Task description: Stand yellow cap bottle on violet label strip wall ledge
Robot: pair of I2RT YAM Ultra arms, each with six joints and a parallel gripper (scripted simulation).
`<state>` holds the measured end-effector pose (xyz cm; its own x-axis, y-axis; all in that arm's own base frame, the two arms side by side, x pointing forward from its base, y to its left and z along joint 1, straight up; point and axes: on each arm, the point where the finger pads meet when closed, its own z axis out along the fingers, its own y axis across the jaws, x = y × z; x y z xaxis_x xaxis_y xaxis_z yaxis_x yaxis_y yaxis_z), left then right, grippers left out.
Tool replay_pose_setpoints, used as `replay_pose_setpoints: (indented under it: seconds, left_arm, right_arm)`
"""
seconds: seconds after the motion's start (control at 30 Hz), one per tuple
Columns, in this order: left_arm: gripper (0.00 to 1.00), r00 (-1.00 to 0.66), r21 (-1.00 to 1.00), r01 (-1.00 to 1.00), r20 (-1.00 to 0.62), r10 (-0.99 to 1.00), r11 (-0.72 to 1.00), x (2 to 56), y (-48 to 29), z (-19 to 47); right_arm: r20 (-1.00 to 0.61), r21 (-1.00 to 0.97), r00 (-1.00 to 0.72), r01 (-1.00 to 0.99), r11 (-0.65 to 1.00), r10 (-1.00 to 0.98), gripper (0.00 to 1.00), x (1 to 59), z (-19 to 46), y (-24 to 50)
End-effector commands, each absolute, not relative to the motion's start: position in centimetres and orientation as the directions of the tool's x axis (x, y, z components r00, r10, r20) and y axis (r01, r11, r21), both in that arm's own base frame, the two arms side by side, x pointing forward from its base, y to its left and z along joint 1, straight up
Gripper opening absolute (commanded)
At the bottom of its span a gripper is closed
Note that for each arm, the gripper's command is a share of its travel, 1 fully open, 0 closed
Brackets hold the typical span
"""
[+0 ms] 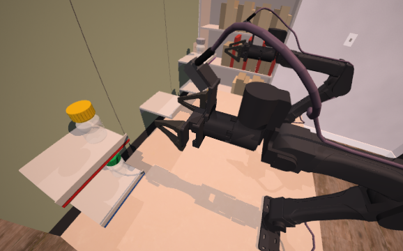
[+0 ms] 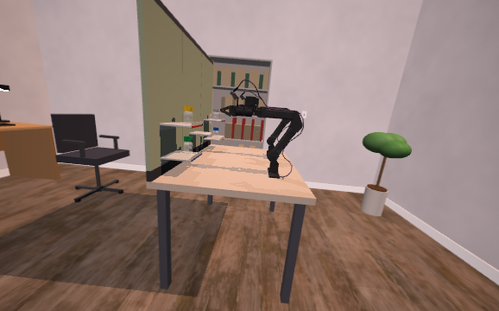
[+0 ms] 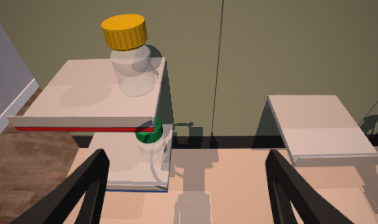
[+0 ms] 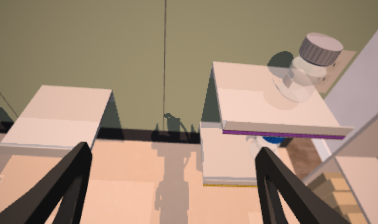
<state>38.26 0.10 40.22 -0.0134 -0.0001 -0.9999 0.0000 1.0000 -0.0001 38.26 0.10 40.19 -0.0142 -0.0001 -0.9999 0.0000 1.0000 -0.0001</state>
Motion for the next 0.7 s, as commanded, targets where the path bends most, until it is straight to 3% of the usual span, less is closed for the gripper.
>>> replay_pose_setpoints:
  seconds: [0.0,0.67]
  left_arm:
    - [1.0,0.0,0.0,0.0,-1.0,0.0,1.0,38.16,0.1,40.72]
    - [1.0,-0.014,-0.011,0.039,-1.0,-0.011,0.999,38.2,-0.21,40.76]
  right_arm:
    - [-1.0,0.0,0.0,0.0,1.0,0.0,1.0,38.16,40.72,0.1]
    - [-1.0,0.013,0.024,-0.038,0.999,0.014,1.0,38.21,41.38,0.39]
